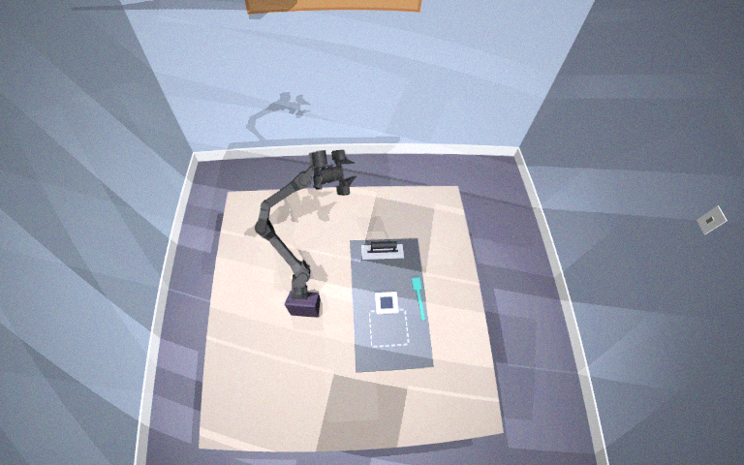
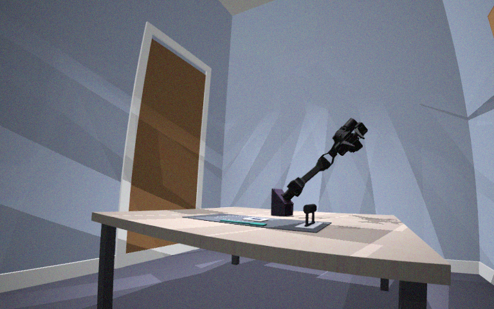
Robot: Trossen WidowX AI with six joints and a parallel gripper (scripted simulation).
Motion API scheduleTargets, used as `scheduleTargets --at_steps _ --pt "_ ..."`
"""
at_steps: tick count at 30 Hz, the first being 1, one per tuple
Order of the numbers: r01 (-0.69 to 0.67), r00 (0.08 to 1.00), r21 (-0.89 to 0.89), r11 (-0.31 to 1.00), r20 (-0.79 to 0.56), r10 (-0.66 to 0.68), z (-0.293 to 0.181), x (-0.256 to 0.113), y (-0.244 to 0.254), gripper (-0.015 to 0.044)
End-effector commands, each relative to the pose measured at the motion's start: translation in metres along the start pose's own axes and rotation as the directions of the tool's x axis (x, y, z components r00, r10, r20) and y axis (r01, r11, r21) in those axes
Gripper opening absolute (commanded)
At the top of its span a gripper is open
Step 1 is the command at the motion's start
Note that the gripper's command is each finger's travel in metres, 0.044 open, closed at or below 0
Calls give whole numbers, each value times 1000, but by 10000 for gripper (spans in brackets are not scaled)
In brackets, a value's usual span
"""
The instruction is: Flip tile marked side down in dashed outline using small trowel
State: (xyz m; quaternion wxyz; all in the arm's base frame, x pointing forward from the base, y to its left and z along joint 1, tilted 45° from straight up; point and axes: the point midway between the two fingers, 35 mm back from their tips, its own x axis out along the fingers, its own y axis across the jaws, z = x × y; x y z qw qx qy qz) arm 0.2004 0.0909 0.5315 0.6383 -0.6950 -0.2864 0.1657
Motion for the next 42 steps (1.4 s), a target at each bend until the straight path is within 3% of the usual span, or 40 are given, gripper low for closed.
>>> scheduleTargets --at_steps 1,18,31,42 --pt "-49 999 101 994 -3 50 -11 13 15 270" --pt "-231 972 483 845 68 226 -29 54 72 270" --pt "-335 917 771 543 134 376 -41 78 119 270" --pt "-333 854 917 221 194 482 -46 93 158 270"
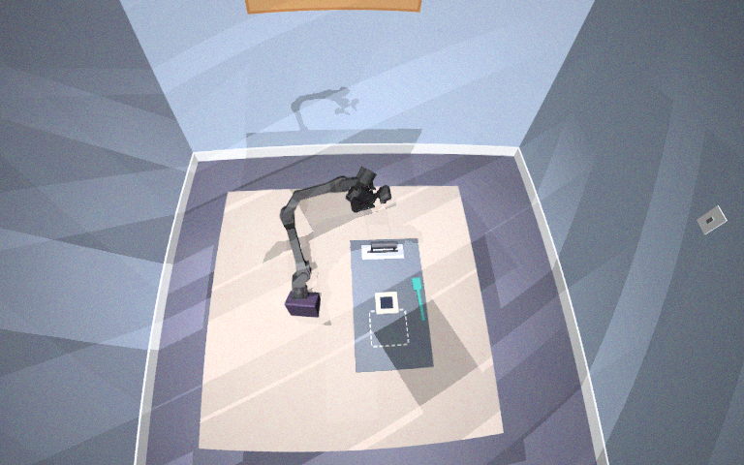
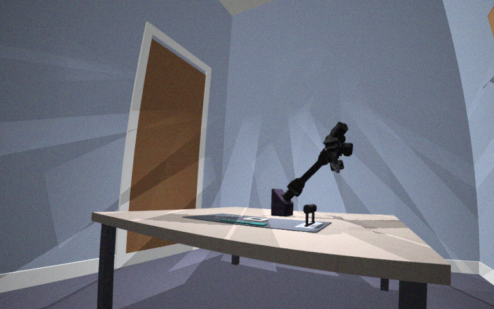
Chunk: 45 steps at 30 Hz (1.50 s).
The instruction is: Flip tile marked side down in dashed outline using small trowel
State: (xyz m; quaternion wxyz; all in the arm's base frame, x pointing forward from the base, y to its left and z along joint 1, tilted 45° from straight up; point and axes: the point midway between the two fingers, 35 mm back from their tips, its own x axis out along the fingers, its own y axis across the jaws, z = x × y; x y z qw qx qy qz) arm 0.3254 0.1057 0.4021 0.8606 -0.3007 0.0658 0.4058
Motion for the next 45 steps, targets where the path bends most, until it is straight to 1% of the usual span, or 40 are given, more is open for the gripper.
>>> scheduleTargets --at_steps 1,11,17,23,34,45 --pt "-38 999 119 992 -22 41 -8 9 1 270" --pt "-106 984 425 899 -86 156 -36 34 7 270" --pt "-116 967 591 798 -117 227 -52 48 11 270" --pt "-101 944 735 670 -142 298 -68 60 17 270" --pt "-6 888 922 388 -173 426 -96 80 30 270" --pt "162 817 983 87 -184 547 -122 97 44 270"
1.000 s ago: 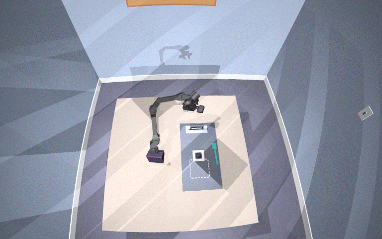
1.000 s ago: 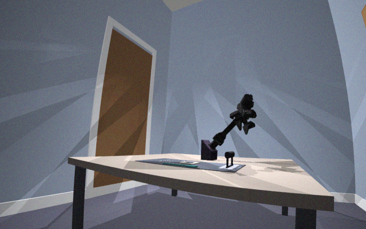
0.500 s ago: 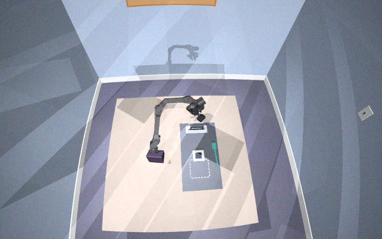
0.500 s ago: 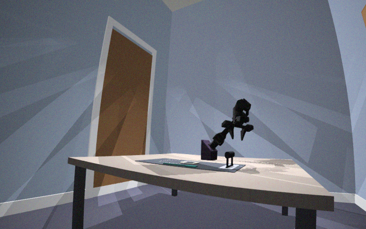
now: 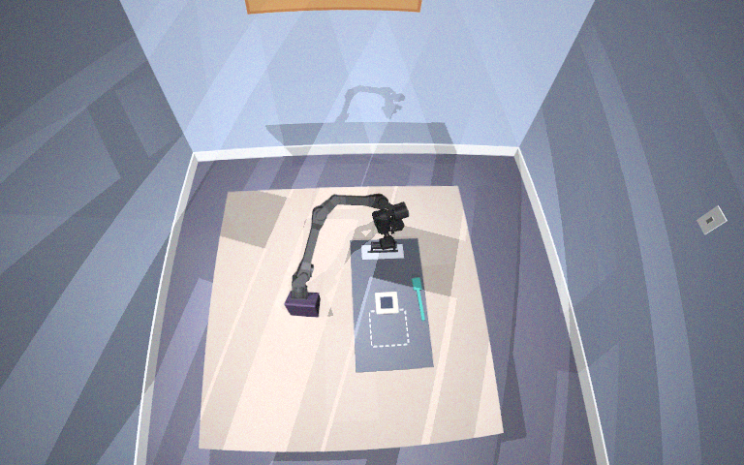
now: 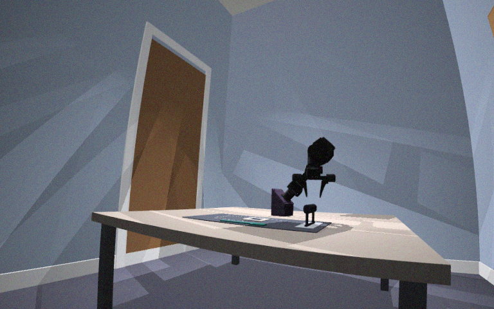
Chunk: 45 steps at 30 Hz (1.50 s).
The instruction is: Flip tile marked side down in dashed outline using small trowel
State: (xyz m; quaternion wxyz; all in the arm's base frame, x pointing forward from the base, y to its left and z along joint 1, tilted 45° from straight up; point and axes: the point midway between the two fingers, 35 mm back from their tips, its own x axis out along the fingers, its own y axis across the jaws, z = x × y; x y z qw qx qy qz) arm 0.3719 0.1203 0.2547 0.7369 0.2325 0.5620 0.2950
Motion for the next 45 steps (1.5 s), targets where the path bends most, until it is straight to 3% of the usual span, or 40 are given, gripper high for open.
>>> scheduleTargets --at_steps 1,38,41,45 --pt "-2 999 123 992 -46 8 -2 8 -5 270" --pt "-4 998 169 986 -63 15 -5 55 -7 270" --pt "-4 998 169 986 -63 15 -5 55 -7 191" --pt "-4 998 169 986 -63 15 -5 55 -7 165"
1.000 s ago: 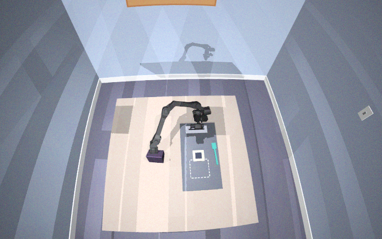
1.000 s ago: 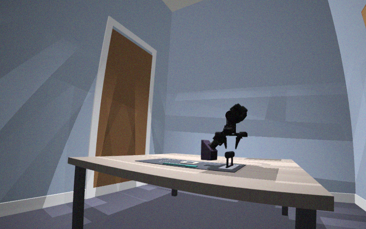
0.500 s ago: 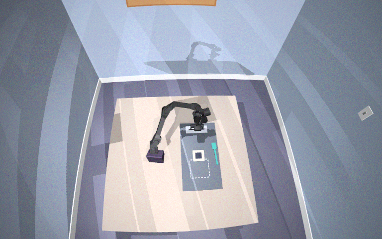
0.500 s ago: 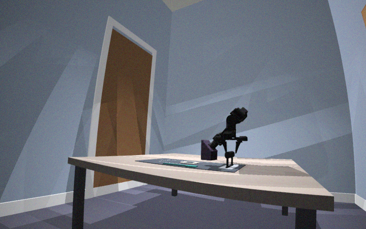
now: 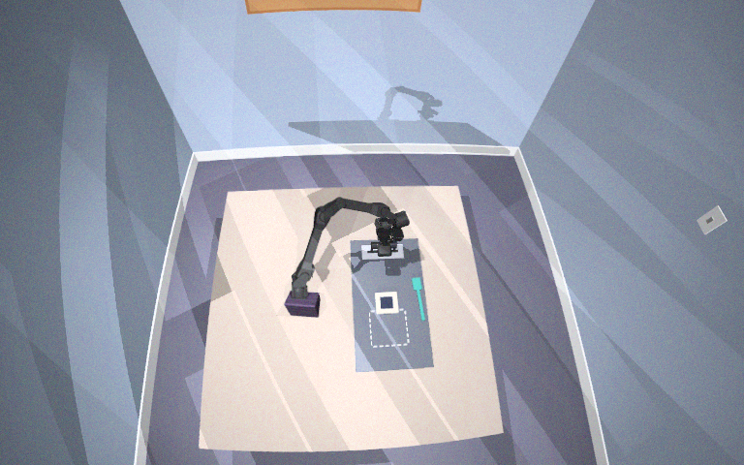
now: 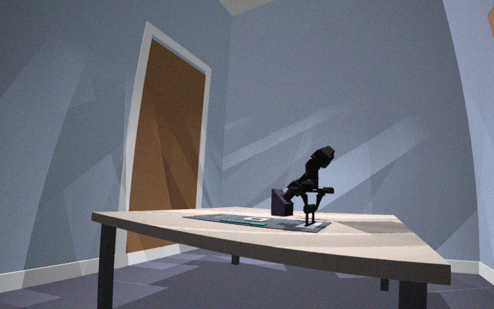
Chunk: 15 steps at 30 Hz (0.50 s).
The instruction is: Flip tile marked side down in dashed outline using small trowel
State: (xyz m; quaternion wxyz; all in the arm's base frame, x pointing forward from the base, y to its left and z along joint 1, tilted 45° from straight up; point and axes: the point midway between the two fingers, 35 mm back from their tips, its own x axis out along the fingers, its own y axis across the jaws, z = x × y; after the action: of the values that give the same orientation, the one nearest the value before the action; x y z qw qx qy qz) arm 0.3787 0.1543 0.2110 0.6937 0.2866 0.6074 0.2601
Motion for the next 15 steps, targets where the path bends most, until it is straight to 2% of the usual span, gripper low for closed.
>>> scheduleTargets --at_steps 1,5,15 --pt "4 1000 4 1000 3 -4 0 0 0 158" --pt "4 1000 4 1000 3 -4 0 0 0 131" --pt "4 1000 4 1000 3 -4 0 0 0 130"
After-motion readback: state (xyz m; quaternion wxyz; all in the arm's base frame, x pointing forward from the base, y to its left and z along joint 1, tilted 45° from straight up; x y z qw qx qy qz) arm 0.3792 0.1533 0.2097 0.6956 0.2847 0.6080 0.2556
